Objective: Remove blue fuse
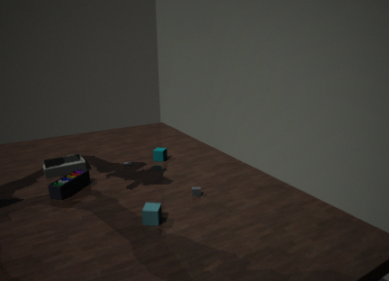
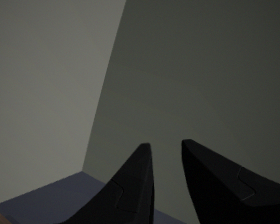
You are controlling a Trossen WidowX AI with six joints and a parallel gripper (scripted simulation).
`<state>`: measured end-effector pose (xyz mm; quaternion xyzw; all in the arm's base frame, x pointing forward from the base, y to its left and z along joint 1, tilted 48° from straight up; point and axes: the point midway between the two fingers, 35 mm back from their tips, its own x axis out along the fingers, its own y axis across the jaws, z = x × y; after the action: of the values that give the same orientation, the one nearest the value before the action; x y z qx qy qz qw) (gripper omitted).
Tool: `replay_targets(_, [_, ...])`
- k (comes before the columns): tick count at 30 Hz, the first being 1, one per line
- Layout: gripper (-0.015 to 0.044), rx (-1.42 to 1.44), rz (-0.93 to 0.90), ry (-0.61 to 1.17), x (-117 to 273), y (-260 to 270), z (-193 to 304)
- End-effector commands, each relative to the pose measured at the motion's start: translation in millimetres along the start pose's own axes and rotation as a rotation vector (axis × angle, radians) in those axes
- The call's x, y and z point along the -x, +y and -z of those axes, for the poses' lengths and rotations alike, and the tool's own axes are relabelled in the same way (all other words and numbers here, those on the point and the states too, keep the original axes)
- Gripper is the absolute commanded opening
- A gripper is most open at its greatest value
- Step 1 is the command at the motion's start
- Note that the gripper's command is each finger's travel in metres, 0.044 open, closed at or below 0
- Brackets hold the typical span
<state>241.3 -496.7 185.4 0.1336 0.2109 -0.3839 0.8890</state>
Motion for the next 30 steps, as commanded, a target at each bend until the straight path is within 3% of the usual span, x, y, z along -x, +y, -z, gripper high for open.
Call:
replay_targets(1, [0.0066, -0.03, -0.131, 0.156, -13.5, 61.2, 44.0])
replay_targets(8, [0.0066, -0.07, -0.315, 0.393, -10.4, 152.8, 107.8])
replay_targets(14, [0.0066, -0.092, -0.452, 0.626, 14.7, 225.5, 166.5])
replay_targets(22, [0.0066, -0.094, -0.595, 0.98, 80.6, 303.7, 245.6])
replay_targets(30, [0.0066, -0.101, -0.609, 1.435, 166.3, 351.9, 325.9])
